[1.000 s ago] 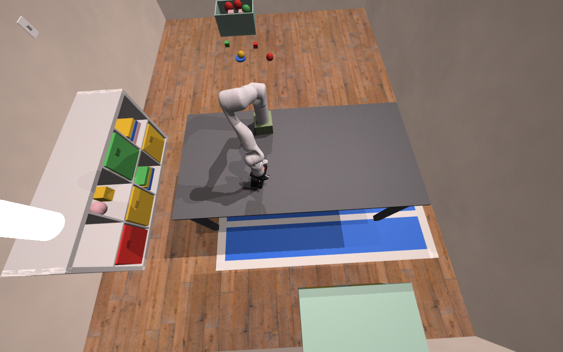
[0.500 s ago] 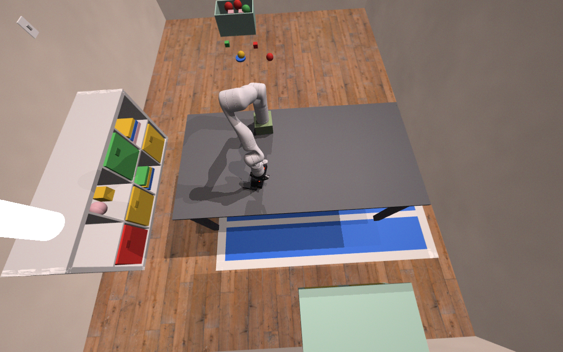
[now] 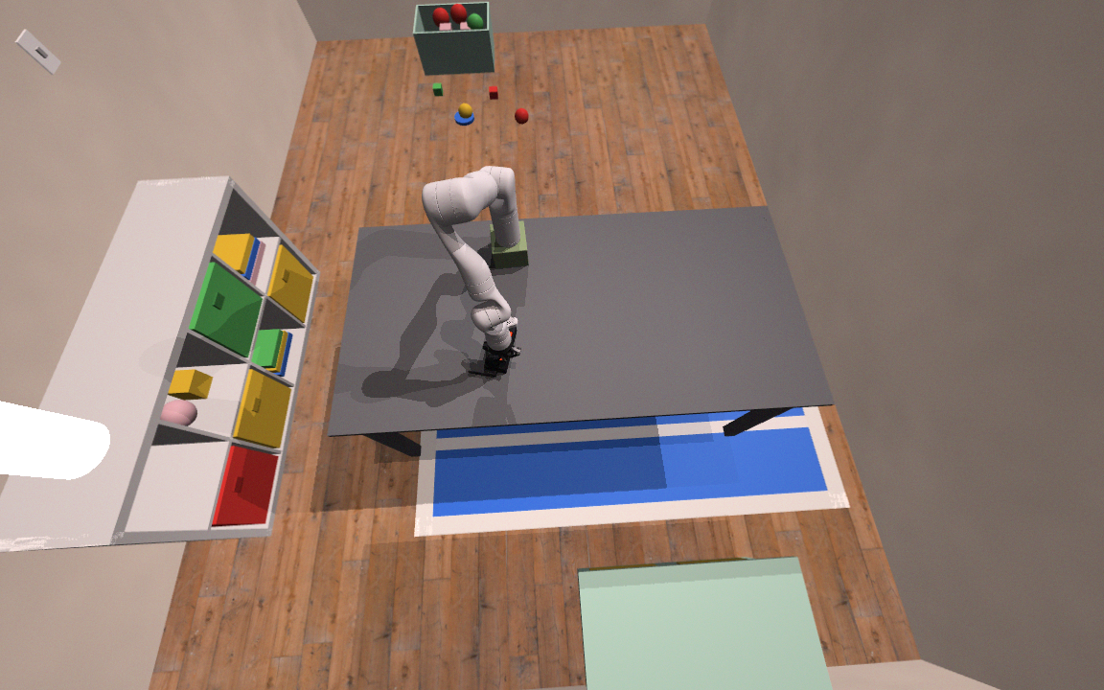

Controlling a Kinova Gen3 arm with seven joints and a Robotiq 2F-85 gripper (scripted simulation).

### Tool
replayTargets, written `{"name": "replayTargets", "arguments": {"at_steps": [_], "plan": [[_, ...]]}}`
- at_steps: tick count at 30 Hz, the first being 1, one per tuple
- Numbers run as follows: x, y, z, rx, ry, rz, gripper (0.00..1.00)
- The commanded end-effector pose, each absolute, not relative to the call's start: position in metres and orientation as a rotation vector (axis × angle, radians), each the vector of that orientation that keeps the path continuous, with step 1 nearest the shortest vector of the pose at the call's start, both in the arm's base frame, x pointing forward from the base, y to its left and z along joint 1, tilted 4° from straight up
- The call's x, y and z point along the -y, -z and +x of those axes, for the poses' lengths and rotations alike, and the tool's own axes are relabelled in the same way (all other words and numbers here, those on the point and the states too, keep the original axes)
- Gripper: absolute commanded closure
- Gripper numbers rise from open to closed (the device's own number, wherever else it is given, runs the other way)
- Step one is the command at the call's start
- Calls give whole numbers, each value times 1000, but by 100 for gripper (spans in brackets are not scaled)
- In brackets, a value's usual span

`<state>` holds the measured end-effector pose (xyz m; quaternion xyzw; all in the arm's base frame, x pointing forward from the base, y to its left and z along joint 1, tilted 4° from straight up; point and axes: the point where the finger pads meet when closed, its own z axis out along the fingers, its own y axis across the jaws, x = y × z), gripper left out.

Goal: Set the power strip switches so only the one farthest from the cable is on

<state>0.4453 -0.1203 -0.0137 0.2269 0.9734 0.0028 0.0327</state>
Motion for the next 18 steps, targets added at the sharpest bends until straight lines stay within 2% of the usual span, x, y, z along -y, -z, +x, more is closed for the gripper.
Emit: {"name": "replayTargets", "arguments": {"at_steps": [1,18], "plan": [[120,14,445,-2996,-9,698,100],[120,18,446,-2996,-9,698,100]]}}
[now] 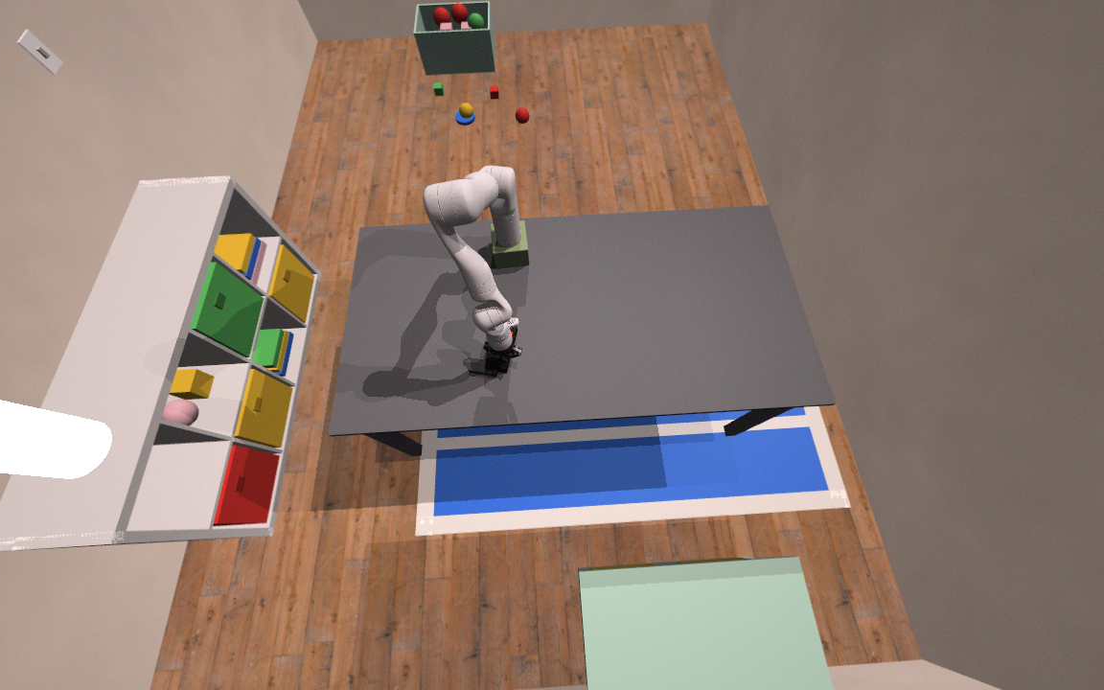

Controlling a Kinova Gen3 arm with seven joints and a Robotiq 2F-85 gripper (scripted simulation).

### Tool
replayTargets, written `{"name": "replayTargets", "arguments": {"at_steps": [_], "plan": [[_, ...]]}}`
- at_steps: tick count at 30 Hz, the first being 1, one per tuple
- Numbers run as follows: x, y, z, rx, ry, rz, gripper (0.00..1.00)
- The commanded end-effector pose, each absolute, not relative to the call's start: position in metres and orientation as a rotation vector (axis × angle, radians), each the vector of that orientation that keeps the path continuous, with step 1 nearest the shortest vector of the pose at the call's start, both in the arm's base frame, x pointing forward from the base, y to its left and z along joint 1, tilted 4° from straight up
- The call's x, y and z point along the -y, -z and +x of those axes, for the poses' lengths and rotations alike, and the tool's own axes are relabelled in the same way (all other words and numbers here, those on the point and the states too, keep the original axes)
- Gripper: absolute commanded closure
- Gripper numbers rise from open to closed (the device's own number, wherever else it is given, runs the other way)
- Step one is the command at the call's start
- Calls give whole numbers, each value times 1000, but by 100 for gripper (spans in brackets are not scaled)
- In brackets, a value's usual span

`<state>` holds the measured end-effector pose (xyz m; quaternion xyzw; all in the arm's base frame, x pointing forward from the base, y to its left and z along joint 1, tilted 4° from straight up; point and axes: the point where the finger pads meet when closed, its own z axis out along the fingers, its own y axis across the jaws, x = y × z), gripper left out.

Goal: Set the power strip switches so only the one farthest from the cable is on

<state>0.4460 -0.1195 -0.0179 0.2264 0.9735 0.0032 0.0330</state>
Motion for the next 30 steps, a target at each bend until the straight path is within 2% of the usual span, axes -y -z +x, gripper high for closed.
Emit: {"name": "replayTargets", "arguments": {"at_steps": [1,18,30], "plan": [[120,18,446,-2996,-9,698,100],[120,17,446,-2996,-9,698,100],[120,-12,444,-2996,-9,698,100]]}}
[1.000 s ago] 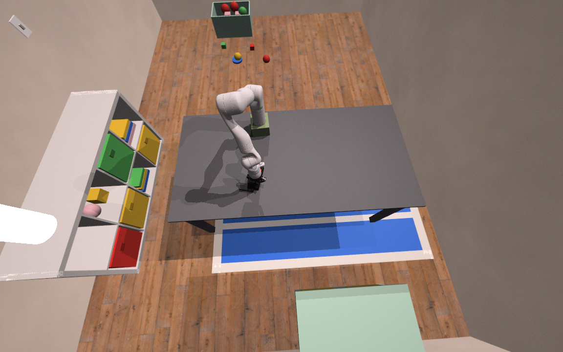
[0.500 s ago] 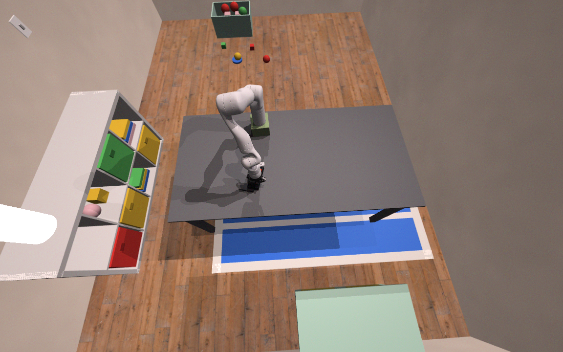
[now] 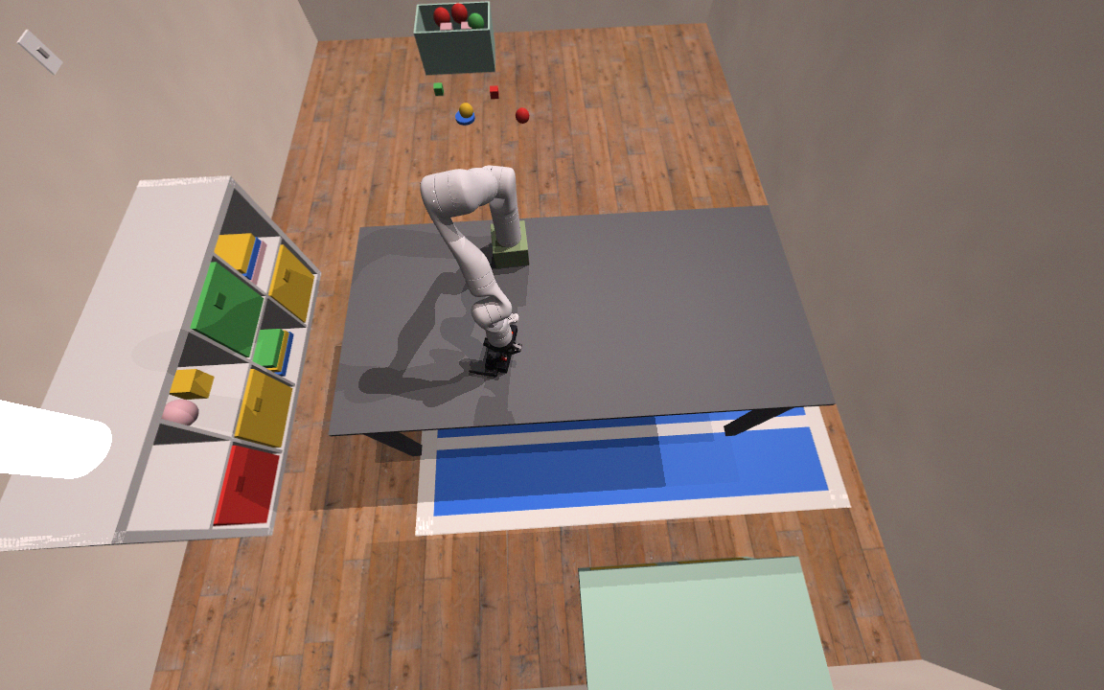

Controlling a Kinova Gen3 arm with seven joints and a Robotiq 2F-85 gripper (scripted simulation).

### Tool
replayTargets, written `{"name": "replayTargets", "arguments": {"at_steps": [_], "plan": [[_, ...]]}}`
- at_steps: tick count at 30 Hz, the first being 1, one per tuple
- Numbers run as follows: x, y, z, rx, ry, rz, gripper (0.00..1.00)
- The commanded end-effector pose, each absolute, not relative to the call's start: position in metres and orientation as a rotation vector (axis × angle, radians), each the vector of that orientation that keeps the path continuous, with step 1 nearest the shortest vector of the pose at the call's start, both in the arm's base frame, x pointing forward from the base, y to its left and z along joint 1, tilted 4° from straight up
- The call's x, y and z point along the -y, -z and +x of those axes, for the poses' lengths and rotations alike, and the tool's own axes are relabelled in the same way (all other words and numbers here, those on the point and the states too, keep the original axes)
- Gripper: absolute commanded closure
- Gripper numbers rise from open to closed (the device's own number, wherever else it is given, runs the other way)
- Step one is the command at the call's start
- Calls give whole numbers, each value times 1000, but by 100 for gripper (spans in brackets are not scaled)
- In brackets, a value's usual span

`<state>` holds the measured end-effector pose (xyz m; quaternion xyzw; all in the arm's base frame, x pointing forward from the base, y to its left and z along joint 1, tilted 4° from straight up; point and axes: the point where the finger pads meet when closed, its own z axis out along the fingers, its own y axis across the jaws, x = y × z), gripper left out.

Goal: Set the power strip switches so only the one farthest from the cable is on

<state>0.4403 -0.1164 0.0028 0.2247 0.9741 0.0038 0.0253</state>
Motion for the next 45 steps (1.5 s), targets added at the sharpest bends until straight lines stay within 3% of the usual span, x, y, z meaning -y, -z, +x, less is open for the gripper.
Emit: {"name": "replayTargets", "arguments": {"at_steps": [1,28,35,45], "plan": [[120,-15,444,-2996,-9,698,100],[119,-20,443,-2996,-9,698,100],[101,-31,401,-2997,-10,700,100],[101,-31,401,-2997,-10,700,100]]}}
